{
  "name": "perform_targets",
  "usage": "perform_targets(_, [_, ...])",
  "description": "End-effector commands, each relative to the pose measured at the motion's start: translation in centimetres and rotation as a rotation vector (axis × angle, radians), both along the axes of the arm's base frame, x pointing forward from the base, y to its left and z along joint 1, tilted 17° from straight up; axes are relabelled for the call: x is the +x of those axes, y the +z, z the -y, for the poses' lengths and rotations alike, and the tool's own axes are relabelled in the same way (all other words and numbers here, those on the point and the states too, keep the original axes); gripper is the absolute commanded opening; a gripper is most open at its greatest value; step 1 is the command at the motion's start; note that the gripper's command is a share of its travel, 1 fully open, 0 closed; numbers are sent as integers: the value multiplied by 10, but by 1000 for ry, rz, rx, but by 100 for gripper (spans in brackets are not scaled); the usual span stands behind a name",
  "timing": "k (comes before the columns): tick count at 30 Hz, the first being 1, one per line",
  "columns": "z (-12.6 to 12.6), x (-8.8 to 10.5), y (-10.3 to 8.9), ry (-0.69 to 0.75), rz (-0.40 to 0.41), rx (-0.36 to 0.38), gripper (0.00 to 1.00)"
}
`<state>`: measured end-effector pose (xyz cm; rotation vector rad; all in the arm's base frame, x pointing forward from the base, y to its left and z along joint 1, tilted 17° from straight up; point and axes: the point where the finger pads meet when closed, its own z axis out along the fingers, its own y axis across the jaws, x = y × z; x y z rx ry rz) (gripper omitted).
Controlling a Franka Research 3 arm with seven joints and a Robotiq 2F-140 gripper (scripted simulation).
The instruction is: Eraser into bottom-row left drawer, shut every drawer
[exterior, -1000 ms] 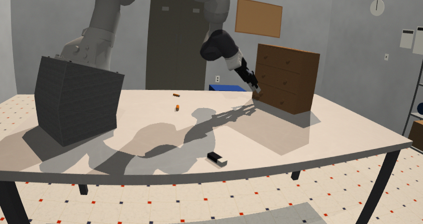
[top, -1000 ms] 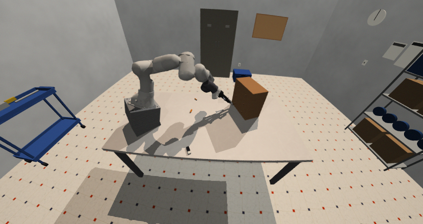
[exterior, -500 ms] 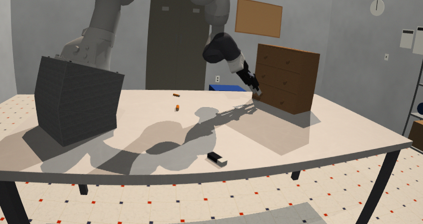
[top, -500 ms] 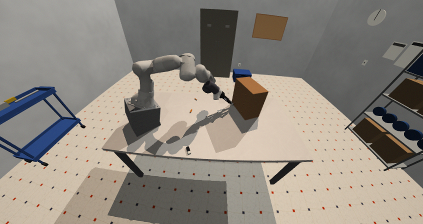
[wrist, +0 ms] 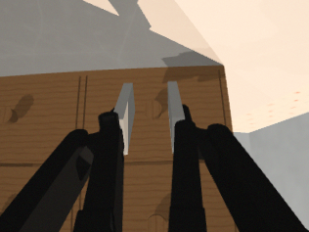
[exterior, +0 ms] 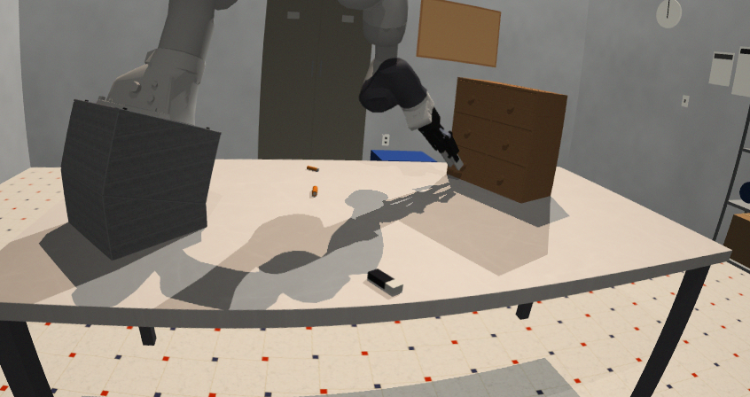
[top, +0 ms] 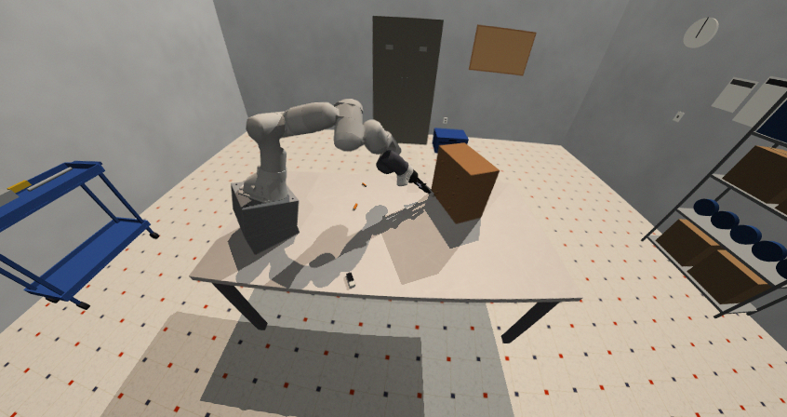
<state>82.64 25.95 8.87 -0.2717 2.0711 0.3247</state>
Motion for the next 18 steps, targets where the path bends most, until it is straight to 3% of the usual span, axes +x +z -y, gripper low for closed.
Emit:
perform_targets(1, [0, 0, 0, 2, -1, -1, 28])
perform_targets(18, [-5, 14, 4, 2, -1, -1, 28])
